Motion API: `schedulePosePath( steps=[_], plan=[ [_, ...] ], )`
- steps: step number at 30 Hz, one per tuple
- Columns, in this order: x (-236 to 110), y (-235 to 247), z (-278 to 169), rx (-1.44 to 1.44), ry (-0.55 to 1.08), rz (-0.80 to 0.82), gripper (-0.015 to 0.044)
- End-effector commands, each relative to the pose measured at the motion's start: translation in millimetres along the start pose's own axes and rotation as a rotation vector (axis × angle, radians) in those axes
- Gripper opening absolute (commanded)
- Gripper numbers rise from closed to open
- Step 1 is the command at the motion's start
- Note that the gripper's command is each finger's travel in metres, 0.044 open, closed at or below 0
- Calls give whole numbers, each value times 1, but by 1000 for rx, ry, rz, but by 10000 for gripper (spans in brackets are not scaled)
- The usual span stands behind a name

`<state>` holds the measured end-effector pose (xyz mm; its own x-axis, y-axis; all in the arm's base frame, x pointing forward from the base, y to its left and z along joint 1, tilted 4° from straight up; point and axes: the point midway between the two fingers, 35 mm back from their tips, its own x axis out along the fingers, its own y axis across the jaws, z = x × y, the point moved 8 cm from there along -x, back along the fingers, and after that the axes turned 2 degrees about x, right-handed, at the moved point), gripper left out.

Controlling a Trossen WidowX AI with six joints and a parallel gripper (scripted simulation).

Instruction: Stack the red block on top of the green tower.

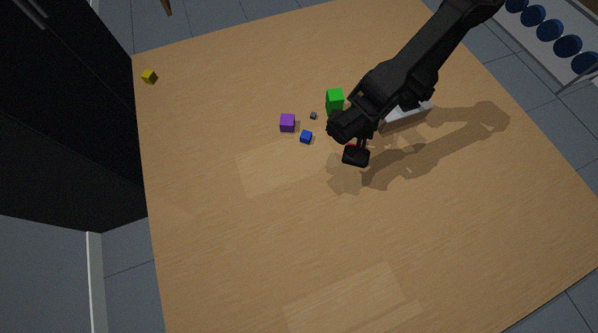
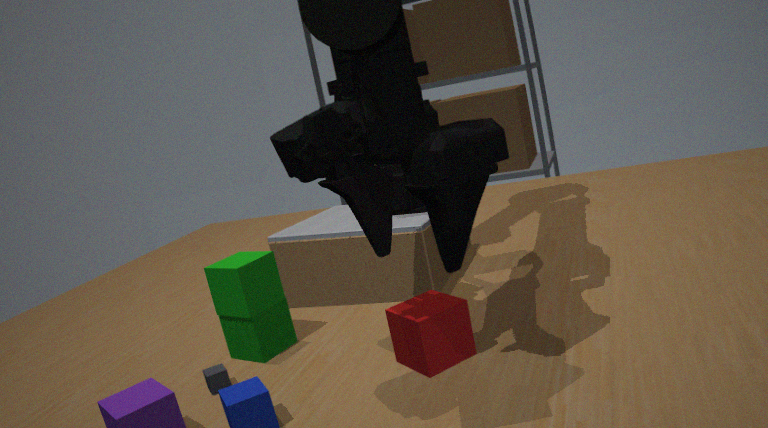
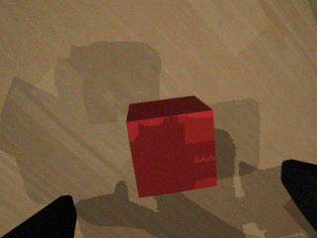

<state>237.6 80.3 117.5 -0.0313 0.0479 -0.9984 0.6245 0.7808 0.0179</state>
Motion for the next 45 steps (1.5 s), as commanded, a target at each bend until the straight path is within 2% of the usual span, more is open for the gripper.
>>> schedulePosePath(
  steps=[1, 9, 45],
  plan=[
    [21, -2, -2, 6, -1, -6, 440],
    [23, -2, -2, 6, -1, -6, 440],
    [75, -3, -2, 6, 0, -6, 440]
  ],
)
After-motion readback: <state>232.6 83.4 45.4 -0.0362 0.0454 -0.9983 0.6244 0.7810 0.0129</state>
